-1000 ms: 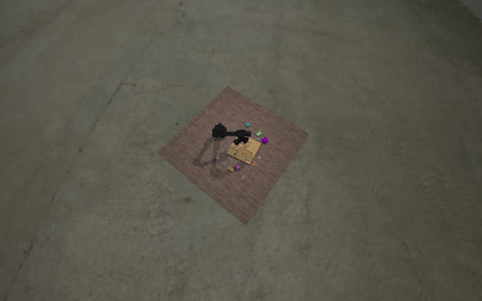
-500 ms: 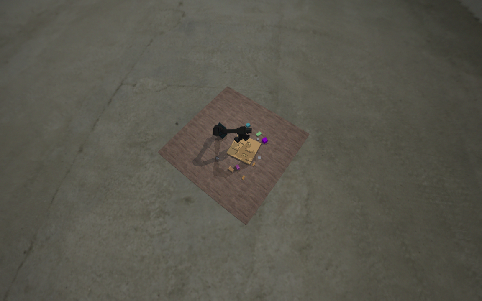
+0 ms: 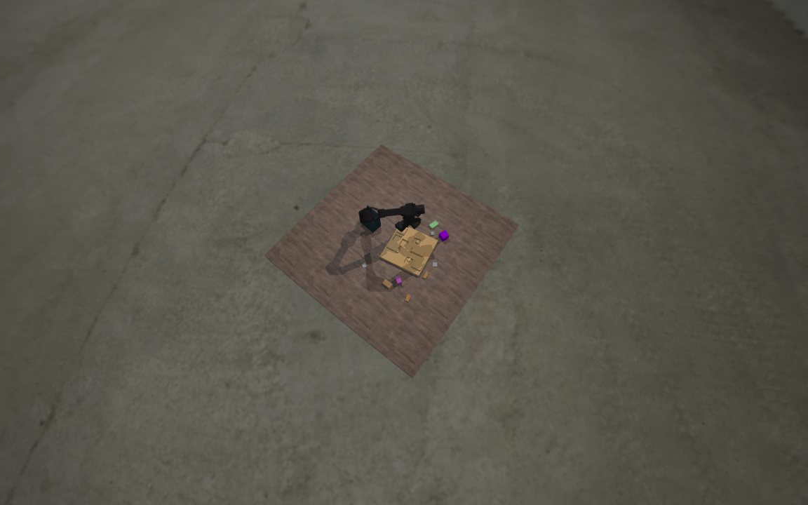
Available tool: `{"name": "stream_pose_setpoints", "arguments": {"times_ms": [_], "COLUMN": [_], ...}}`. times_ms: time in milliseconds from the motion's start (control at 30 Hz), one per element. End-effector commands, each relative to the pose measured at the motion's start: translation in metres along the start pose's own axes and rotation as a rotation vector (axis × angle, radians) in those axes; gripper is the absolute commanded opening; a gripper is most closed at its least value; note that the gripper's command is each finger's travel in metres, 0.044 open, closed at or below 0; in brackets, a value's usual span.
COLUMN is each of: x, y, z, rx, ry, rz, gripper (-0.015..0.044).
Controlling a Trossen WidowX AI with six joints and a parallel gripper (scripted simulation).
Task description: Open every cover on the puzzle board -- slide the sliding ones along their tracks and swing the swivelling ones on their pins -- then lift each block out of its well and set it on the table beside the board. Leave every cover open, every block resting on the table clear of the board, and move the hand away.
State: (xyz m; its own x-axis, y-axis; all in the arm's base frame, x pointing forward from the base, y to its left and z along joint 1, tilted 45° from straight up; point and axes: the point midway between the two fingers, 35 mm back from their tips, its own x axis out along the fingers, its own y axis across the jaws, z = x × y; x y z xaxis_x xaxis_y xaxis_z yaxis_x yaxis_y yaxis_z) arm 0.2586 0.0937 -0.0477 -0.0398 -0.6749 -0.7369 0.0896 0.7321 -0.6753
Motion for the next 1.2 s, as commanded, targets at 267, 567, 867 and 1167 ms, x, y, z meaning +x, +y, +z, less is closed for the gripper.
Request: {"name": "stream_pose_setpoints", "arguments": {"times_ms": [267,567,867,1167], "x": [-0.001,0.001,0.005,0.009], "y": [0.042,0.068,0.092,0.102], "z": [-0.026,-0.050,-0.077,-0.090], "rx": [0.001,0.002,0.005,0.007], "ry": [0.001,0.003,0.005,0.005], "rz": [0.010,0.006,-0.004,-0.011], "gripper": [0.0080,0.0080,0.0080,0.0080]}}
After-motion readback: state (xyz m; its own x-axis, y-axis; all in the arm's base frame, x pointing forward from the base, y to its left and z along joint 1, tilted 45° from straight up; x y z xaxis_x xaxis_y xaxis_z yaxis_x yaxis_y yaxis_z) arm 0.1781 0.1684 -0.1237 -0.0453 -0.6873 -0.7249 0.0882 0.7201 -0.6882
